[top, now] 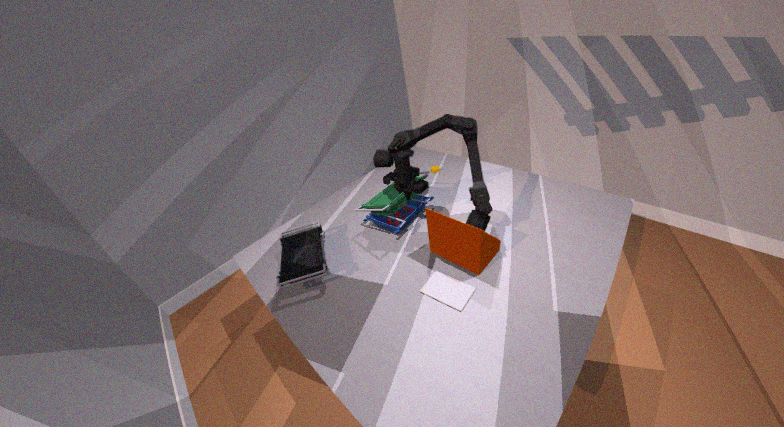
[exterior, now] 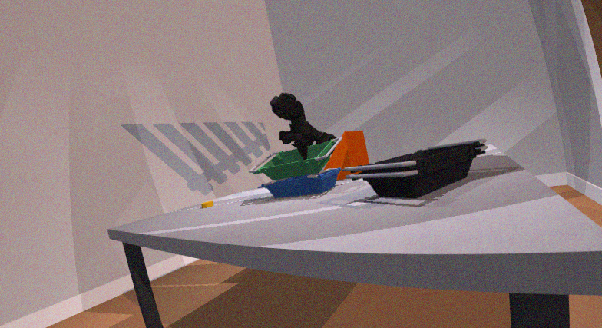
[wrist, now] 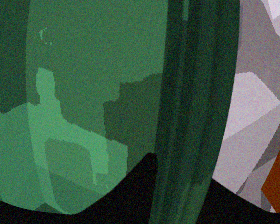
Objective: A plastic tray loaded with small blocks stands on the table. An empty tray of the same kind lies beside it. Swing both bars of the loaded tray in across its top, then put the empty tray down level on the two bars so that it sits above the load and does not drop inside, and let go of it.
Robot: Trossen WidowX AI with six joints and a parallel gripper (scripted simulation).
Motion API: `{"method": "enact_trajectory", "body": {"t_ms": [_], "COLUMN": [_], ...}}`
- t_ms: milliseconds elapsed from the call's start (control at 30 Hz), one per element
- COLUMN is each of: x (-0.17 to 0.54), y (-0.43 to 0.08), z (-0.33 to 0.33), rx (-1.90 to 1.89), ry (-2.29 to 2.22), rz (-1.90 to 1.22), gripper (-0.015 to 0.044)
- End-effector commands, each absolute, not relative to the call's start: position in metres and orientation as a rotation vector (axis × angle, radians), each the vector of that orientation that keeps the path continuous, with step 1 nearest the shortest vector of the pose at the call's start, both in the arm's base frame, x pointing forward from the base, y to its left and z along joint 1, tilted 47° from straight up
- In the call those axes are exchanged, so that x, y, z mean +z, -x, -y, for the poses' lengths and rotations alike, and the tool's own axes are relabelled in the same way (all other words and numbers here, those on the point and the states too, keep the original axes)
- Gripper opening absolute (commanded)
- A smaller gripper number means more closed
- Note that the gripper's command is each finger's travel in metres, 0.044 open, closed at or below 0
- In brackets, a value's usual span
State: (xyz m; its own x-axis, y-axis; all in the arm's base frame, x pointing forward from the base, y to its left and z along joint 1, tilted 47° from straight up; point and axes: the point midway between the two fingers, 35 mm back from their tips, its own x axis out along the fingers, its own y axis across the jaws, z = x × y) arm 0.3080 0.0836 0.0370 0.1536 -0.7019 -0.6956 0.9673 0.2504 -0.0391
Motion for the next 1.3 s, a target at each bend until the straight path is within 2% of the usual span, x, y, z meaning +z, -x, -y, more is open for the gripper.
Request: {"method": "enact_trajectory", "body": {"t_ms": [0,1267], "x": [0.035,0.03], "y": [-0.306,-0.303], "z": [-0.078,-0.072], "rx": [-1.282,-1.283], "ry": [-0.467,-0.466], "rz": [-0.686,-0.686], "gripper": [0.0,0.0]}}
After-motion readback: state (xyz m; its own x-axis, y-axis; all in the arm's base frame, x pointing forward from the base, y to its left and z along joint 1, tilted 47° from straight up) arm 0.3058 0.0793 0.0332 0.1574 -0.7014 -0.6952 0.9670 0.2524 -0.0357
